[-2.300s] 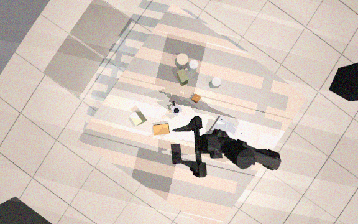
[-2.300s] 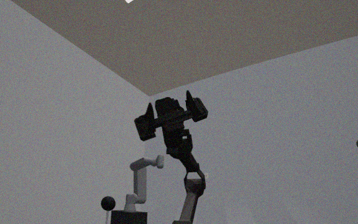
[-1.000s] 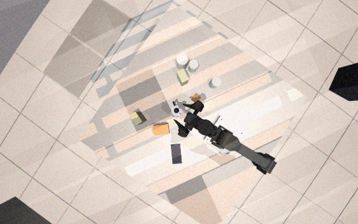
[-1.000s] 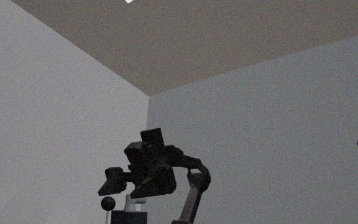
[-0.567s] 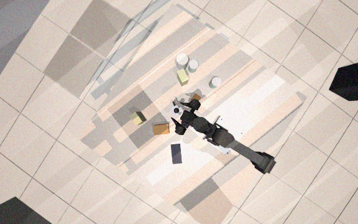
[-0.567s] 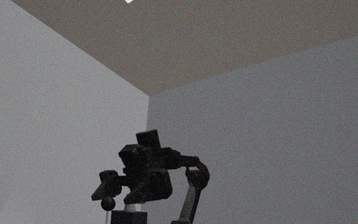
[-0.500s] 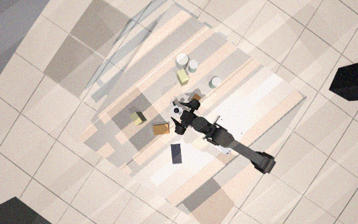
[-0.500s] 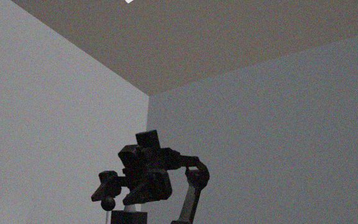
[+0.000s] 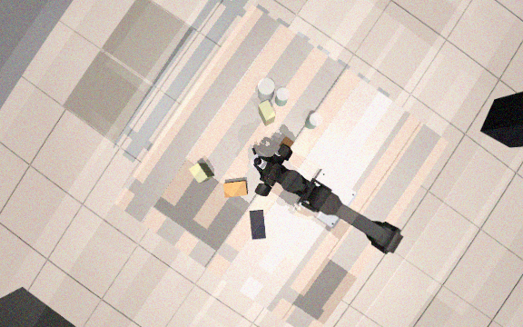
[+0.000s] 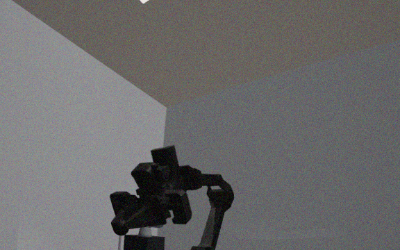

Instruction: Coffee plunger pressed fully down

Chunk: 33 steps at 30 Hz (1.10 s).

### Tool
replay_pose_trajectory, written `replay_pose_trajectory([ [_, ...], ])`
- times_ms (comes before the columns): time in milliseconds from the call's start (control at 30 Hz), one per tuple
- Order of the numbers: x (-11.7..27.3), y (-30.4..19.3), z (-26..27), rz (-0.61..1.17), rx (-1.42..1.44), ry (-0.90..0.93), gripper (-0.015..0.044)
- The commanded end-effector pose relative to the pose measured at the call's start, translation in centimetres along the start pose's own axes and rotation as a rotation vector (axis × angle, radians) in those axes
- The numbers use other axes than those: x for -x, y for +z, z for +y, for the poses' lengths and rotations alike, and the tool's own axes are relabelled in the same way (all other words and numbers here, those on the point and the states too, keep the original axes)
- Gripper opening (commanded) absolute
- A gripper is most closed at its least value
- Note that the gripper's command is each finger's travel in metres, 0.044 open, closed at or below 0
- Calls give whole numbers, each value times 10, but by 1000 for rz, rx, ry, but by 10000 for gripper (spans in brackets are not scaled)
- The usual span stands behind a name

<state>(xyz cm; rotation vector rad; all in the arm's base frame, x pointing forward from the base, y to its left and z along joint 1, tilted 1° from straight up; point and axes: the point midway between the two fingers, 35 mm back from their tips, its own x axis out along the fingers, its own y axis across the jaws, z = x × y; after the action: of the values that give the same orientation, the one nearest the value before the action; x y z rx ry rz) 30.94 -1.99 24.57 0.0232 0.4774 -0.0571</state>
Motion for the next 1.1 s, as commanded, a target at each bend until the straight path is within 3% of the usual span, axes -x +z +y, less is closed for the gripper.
replay_pose_trajectory([
  [0, 0, -1, 0, 1, 3, -1, 113],
  [1067, -28, -34, 0, 1, 3, -1, 113],
])
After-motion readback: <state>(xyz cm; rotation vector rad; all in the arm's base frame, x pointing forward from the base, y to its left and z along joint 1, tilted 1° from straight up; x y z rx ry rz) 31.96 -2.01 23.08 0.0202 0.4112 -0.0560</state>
